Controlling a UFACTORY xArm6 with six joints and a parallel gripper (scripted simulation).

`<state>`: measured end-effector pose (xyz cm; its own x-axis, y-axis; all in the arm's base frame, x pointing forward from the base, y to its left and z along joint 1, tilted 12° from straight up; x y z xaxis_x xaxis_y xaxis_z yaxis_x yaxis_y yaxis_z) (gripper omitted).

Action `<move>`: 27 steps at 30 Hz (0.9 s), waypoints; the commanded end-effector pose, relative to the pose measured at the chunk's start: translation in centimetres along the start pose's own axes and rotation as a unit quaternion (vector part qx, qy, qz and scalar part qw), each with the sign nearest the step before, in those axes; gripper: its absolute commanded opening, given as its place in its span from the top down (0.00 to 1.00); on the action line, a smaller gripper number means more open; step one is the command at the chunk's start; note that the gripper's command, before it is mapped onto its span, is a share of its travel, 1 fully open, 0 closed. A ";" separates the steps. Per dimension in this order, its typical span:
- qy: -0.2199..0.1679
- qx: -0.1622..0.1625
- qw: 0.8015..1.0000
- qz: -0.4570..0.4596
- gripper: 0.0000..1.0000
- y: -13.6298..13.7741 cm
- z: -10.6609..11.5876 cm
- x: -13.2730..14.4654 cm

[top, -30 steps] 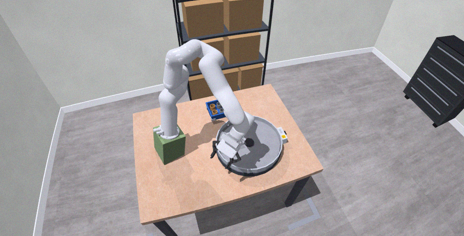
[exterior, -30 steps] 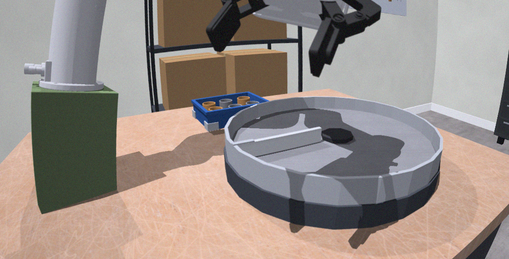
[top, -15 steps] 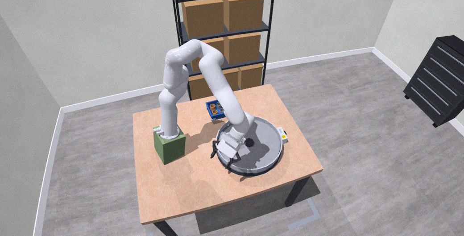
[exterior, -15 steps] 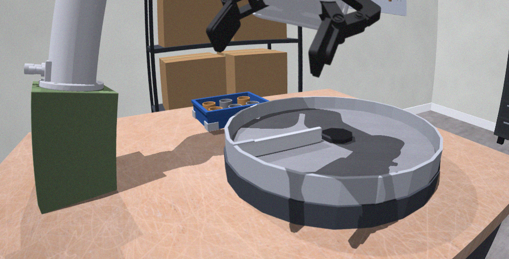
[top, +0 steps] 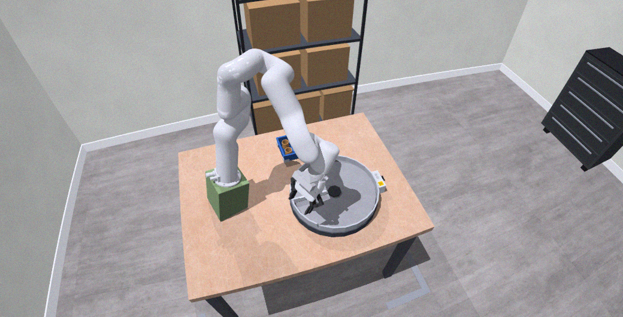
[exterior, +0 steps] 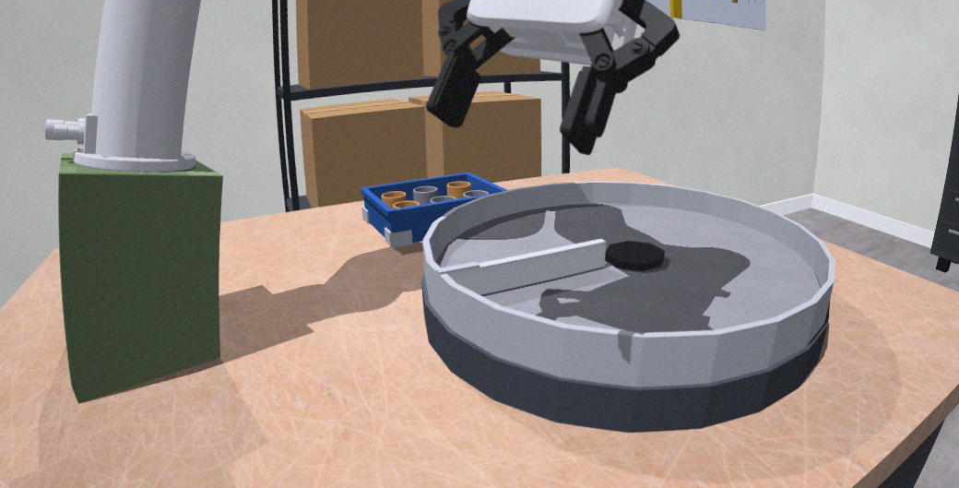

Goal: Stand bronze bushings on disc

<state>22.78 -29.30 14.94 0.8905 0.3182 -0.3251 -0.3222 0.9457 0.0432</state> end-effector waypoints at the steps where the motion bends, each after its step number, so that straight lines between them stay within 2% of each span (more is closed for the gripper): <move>1: -0.097 0.004 0.993 -0.068 0.00 1.8 1.2 2.3; 3: -0.097 0.004 0.993 -0.068 0.00 1.8 1.2 2.3; 4: -0.130 0.007 0.987 -0.097 0.00 2.3 1.7 3.0; 6: -0.130 0.007 0.987 -0.097 0.00 2.3 1.7 3.0; 7: -0.161 0.010 0.979 -0.126 0.00 2.8 2.2 3.5; 9: -0.161 0.010 0.979 -0.126 0.00 2.8 2.2 3.5; 10: -0.188 0.013 0.970 -0.154 0.00 3.1 2.6 4.0; 12: -0.188 0.013 0.970 -0.154 0.00 3.1 2.6 4.0; 13: -0.211 0.016 0.961 -0.178 0.00 3.4 3.0 4.3; 15: -0.211 0.016 0.961 -0.178 0.00 3.4 3.0 4.3; 18: -0.245 0.020 0.945 -0.217 0.00 3.8 3.5 4.7; 22: -0.267 0.023 0.932 -0.244 0.00 4.0 3.9 4.8; 27: -0.269 0.023 0.931 -0.247 0.00 4.1 3.9 4.8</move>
<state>26.90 -23.81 17.03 0.9721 -0.1614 0.1701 0.1541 0.9865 0.0551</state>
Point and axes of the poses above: the point where the finger pads meet when closed, its own z axis back along the fingers, its own y axis across the jaws, x = y × z, the point moved 8 cm from there along z, back along the fingers, and after that the axes turned 1 degree about z, right-handed, at the moved point
